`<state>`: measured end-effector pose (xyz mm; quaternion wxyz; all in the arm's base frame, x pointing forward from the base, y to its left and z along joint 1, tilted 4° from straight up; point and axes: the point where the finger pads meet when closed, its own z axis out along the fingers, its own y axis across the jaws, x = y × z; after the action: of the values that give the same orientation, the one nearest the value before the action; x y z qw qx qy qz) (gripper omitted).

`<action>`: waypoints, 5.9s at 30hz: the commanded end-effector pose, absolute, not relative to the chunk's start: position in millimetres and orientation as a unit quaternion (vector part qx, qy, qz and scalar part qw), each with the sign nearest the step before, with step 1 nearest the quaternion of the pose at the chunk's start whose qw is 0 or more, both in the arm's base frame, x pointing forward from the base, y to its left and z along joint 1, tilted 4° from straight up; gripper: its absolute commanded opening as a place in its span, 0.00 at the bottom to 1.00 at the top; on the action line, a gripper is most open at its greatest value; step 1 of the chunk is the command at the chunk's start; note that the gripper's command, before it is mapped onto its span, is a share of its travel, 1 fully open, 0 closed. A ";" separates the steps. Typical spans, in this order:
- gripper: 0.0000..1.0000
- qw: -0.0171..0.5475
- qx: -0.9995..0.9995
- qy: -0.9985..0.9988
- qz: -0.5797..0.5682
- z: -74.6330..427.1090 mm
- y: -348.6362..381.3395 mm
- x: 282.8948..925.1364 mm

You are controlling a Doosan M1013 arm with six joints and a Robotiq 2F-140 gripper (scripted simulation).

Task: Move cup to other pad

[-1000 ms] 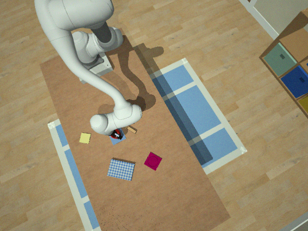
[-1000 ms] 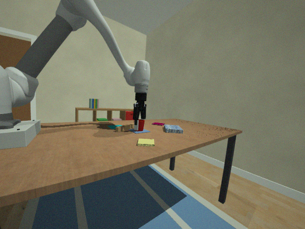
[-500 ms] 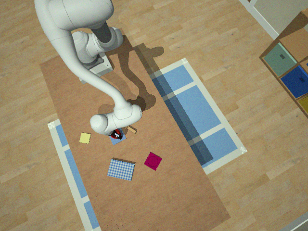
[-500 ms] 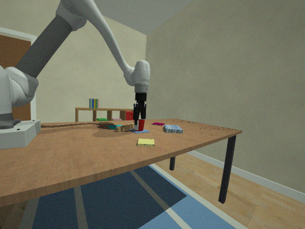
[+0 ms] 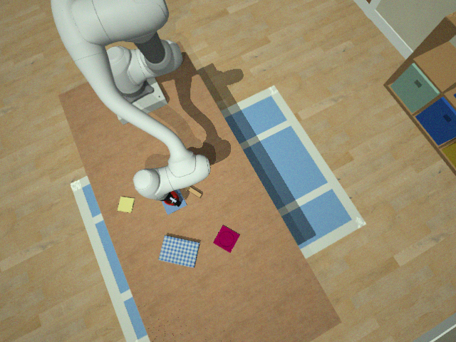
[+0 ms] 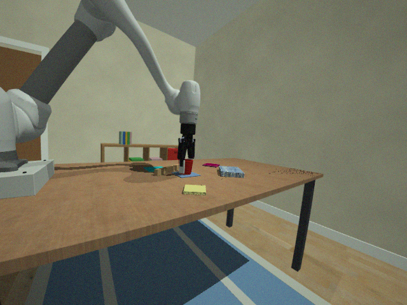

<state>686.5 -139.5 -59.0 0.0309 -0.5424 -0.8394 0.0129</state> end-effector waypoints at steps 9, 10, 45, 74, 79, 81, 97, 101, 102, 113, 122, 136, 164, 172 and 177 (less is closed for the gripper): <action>0.49 0.031 -0.541 -0.840 0.014 -62.1 -140.9 685.5; 0.49 0.031 -0.541 -0.840 0.014 -62.1 -140.9 685.5; 0.49 0.031 -0.541 -0.840 0.014 -11.4 -141.4 688.9; 0.49 0.031 -0.541 -0.840 0.014 -9.7 -123.2 680.6; 0.49 0.031 -0.541 -0.840 0.014 -9.4 -114.1 676.5; 0.49 0.031 -0.541 -0.840 0.014 -9.1 -107.2 673.4; 0.49 0.031 -0.541 -0.840 0.014 -6.6 -47.0 646.1; 0.49 0.031 -0.541 -0.840 0.014 -5.9 -29.6 638.1; 0.49 0.031 -0.541 -0.840 0.014 -5.7 -25.4 636.2; 0.49 0.031 -0.541 -0.840 0.014 -4.4 6.5 621.8; 0.49 0.031 -0.541 -0.840 0.014 -3.6 25.1 613.3; 0.49 0.031 -0.541 -0.840 0.014 -3.4 30.7 610.8; 0.49 0.031 -0.541 -0.840 0.014 -35.9 33.9 608.9; 0.49 0.031 -0.541 -0.840 0.014 -40.7 34.3 608.6; 0.49 0.031 -0.541 -0.840 0.014 -40.7 34.3 608.6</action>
<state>609.6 32.3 -37.6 0.0300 -0.5393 -0.8414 0.0145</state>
